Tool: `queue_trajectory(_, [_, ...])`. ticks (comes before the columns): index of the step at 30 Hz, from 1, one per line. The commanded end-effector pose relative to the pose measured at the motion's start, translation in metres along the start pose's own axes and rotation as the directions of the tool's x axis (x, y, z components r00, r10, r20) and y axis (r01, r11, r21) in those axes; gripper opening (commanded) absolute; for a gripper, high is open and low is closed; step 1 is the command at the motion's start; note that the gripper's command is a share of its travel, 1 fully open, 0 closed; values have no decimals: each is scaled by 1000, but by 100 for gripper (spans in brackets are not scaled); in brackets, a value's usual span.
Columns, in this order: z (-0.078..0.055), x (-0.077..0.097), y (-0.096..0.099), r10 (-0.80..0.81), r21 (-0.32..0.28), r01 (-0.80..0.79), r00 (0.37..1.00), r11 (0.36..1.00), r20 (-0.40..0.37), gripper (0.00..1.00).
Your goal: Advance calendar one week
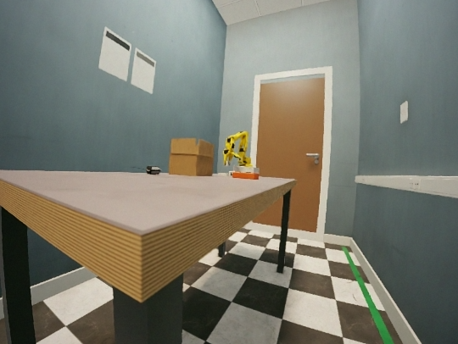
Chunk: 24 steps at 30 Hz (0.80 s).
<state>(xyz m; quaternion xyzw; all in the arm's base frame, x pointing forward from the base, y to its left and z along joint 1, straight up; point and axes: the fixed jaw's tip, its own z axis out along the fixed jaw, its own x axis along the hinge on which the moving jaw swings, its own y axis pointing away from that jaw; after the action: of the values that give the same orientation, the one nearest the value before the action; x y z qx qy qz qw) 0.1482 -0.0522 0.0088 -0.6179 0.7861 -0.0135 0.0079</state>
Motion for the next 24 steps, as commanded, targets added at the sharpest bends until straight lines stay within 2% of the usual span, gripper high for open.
queue_trajectory(1, [0, 1, 0, 9, -10, -9, 1000, 1000, 2, 0])
queue_trajectory(24, [8, 1, 0, 9, -10, -9, 1000, 1000, 2, 0])
